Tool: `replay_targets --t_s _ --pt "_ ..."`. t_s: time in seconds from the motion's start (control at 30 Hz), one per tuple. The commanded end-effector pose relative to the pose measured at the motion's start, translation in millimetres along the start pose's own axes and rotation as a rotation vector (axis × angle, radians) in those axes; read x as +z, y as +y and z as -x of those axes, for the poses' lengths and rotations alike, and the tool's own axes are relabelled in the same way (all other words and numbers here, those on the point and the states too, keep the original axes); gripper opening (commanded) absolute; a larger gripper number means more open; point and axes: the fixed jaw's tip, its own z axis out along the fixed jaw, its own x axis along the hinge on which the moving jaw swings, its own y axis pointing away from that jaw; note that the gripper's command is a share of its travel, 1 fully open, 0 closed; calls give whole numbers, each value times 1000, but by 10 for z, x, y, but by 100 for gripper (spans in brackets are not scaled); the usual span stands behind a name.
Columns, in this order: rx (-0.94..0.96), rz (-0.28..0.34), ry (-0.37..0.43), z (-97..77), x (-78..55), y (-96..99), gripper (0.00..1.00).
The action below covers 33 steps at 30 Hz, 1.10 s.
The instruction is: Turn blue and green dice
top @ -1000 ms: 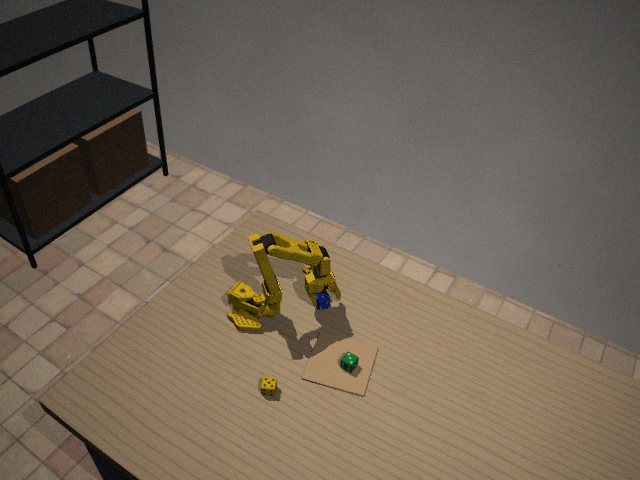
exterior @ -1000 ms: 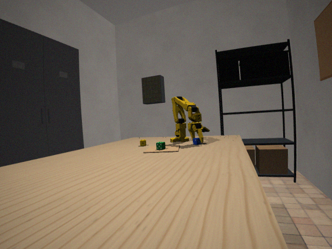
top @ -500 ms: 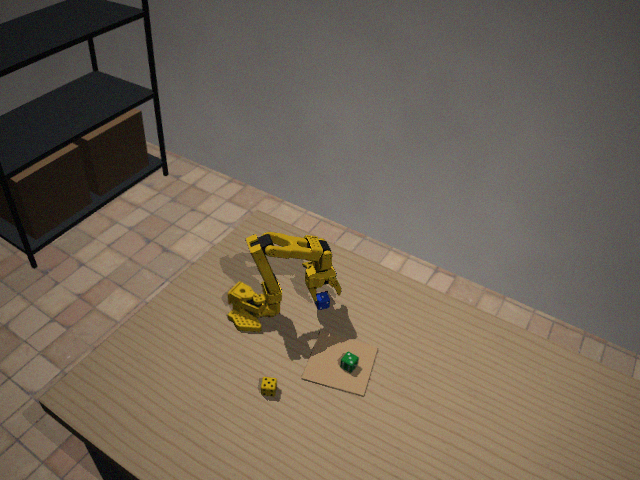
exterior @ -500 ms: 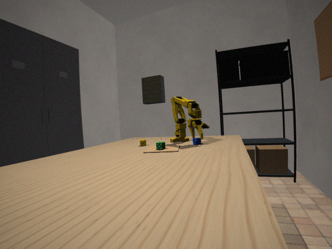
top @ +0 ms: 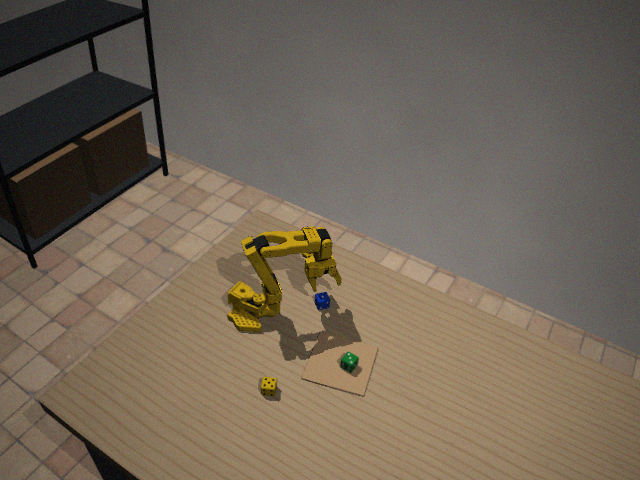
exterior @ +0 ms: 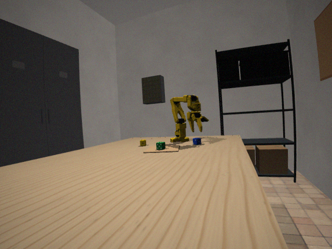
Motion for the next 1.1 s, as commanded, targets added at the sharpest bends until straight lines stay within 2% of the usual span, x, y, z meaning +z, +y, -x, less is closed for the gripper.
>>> replay_targets --t_s 0.0,0.73,0.9,1.07 --pt "-13 -49 -2 12 -87 -50 36" --pt "-13 -59 -2 12 -99 -55 36" --pt "-13 -130 -2 12 -183 -85 36" --pt "-13 -268 -3 12 -348 -125 35"
